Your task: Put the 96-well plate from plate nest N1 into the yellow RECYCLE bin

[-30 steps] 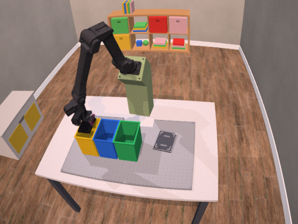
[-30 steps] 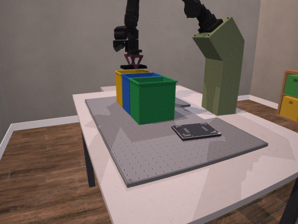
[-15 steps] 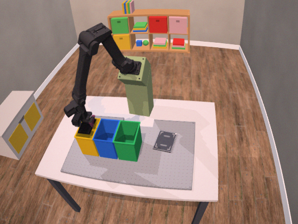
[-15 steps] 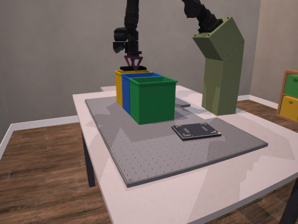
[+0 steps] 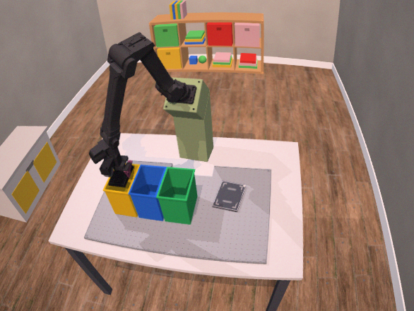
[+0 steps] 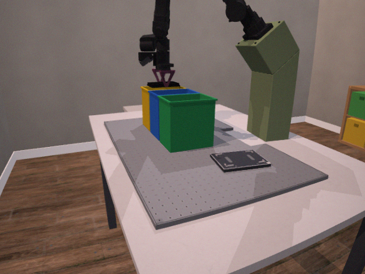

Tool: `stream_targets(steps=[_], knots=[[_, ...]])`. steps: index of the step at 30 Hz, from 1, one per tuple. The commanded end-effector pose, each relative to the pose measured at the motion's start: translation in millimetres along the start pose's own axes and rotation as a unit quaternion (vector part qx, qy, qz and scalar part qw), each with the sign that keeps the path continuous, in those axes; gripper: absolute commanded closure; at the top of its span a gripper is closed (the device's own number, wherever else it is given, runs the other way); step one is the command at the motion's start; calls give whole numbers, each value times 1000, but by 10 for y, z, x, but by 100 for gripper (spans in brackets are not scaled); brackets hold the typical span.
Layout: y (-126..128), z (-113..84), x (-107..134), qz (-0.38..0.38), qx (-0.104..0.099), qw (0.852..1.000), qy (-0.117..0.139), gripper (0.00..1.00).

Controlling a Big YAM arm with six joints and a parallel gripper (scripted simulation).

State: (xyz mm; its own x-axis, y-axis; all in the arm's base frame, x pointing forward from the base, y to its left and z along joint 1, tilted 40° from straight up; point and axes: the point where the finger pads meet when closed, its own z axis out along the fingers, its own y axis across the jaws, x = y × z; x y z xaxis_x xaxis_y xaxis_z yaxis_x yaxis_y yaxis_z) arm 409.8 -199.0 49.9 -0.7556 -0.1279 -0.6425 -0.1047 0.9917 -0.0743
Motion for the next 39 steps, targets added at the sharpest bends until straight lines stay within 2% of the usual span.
stream_targets(steps=[1, 13, 14, 16, 20, 24, 28, 30, 31, 34, 39], knots=[[-51, 45, -76, 2, 5, 1000, -6, 100], [-12, 113, -91, -1, 2, 1000, -7, 100], [-88, 44, -111, 1, 12, 1000, -13, 100], [-69, 127, -63, 4, 6, 1000, -6, 100], [-10, 171, -60, 0, 1, 1000, -5, 100], [-53, 166, -105, 0, 6, 1000, -9, 100], [-15, 225, -86, -1, 2, 1000, -6, 100], [-15, 225, -86, -1, 2, 1000, -6, 100], [-72, 126, -102, 1, 11, 1000, -13, 100], [-33, 242, -34, 4, 3, 1000, -3, 100], [-23, 283, -76, 0, 2, 1000, -6, 100]])
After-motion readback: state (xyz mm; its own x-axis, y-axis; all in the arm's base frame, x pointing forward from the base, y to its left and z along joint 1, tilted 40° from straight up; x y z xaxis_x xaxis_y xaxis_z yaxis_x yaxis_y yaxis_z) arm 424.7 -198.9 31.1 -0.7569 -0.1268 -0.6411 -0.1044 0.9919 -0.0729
